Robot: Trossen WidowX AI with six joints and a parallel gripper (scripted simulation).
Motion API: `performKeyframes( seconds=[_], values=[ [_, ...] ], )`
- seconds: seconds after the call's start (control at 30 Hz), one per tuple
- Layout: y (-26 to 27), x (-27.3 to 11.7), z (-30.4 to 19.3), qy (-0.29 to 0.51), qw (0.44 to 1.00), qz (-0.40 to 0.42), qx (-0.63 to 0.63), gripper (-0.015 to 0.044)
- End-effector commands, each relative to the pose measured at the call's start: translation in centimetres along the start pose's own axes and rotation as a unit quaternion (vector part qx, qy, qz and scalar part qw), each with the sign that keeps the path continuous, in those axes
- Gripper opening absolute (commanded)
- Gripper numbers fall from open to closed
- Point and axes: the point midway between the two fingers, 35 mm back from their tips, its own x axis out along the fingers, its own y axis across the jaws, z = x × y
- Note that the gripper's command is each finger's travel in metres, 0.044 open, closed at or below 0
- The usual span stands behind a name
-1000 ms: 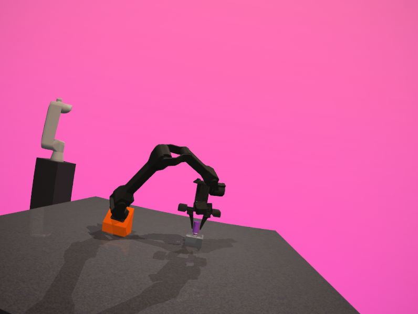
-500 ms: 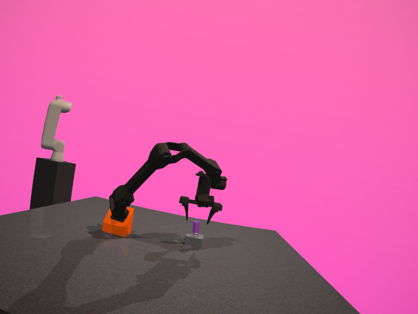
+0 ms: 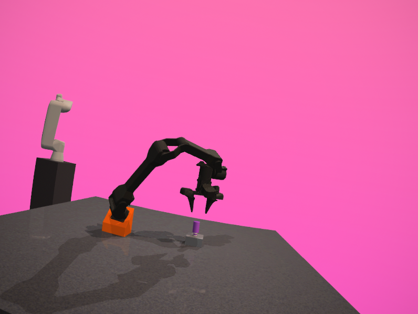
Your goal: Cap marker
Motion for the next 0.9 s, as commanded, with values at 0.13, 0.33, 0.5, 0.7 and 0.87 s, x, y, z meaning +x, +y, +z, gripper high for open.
performKeyframes(
  seconds=[0.13, 0.33, 0.5, 0.7, 0.87],
  values=[
    [-0.2, 0.7, 0.0, 0.002, 0.938, -0.001, -0.348, 0.0125],
    [-0.2, 1.0, -0.1, 0.002, 0.838, -0.001, -0.545, 0.0000],
    [-0.2, 1.0, -0.1, 0.002, 0.838, -0.001, -0.545, 0.0000],
    [-0.2, 1.0, -0.1, 0.002, 0.838, -0.001, -0.545, 0.0000],
    [-0.2, 1.6, -0.1, 0.002, 0.838, -0.001, -0.545, 0.0000]
  ],
)
